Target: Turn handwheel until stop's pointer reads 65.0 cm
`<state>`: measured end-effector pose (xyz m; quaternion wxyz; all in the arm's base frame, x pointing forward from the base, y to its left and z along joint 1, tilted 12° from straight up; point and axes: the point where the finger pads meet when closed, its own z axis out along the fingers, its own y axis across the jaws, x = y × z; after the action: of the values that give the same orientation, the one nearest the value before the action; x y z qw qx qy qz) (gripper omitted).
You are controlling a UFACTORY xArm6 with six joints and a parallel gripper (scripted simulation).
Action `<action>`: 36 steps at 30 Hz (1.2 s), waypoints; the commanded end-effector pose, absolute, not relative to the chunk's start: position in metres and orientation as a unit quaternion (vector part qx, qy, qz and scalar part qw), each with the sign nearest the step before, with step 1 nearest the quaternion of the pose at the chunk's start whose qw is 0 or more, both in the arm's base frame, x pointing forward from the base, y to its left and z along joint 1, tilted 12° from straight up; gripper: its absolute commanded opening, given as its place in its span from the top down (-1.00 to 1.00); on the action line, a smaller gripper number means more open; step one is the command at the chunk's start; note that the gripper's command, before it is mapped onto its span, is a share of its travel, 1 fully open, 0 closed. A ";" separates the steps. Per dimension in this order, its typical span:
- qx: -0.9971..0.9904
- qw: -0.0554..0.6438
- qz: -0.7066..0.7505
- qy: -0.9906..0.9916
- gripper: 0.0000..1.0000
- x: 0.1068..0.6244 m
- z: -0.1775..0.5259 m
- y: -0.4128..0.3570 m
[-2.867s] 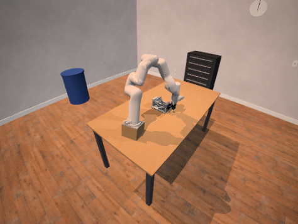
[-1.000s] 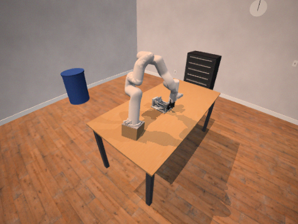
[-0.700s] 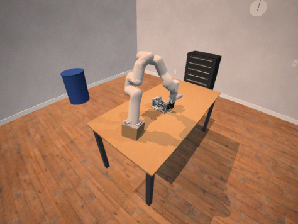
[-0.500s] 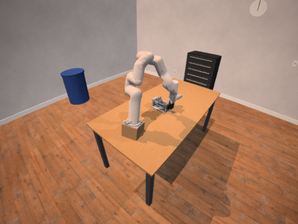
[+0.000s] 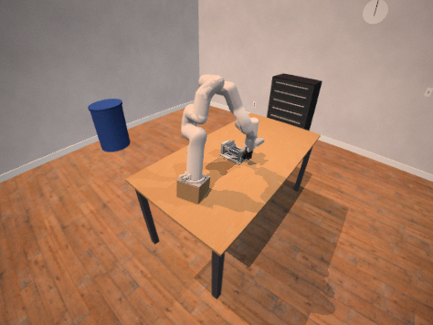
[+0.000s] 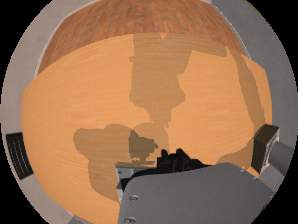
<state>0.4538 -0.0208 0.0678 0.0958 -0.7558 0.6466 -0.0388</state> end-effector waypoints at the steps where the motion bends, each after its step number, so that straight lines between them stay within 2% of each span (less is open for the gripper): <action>1: -0.756 0.096 -0.039 0.647 0.88 0.453 0.064 -0.021; 36: -0.756 0.096 -0.039 0.647 0.88 0.459 0.046 -0.019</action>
<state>0.4575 -0.0189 0.0474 0.0961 -0.7558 0.6466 -0.0390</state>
